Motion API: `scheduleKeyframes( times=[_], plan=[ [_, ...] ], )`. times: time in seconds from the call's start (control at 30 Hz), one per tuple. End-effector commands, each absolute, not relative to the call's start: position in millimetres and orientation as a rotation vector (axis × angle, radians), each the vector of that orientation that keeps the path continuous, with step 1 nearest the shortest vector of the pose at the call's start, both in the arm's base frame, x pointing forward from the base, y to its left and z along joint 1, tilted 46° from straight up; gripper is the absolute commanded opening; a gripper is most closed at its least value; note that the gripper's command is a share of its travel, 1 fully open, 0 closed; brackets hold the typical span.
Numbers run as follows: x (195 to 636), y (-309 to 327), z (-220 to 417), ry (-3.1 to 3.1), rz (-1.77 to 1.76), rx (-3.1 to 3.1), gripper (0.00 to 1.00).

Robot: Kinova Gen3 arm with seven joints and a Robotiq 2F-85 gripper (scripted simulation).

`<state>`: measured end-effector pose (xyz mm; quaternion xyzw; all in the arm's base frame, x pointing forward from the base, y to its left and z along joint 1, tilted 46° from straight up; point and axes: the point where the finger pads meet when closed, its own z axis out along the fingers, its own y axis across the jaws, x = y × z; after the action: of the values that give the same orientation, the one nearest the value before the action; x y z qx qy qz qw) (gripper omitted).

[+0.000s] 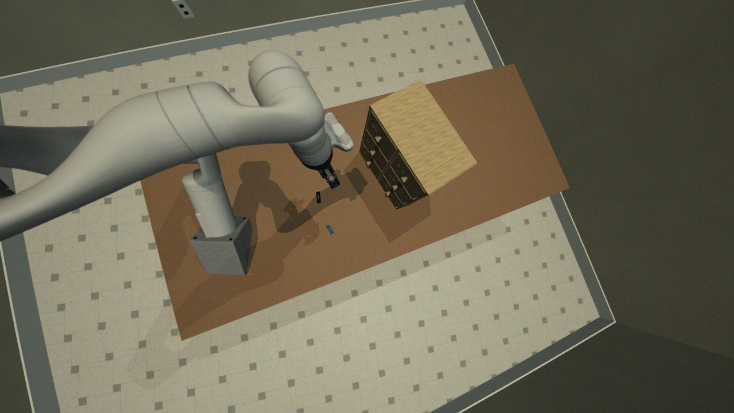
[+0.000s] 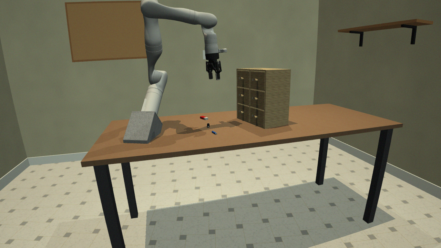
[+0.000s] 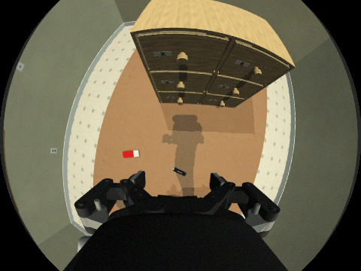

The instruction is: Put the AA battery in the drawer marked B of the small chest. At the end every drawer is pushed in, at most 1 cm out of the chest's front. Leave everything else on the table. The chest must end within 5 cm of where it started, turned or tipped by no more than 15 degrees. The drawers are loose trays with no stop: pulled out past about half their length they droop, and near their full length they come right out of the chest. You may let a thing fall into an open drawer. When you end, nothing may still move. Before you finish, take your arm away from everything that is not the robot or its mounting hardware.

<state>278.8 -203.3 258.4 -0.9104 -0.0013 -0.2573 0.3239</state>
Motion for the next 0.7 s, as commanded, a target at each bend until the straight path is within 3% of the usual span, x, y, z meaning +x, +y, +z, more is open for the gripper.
scheduleKeyframes(
  times=[0.0,0.67],
  plan=[
    [278.2,-202.5,256.3,0.014,-0.708,-2.375,1.00],
    [310.4,-188.1,246.0,0.163,-1.114,-2.222,1.00]
  ],
)
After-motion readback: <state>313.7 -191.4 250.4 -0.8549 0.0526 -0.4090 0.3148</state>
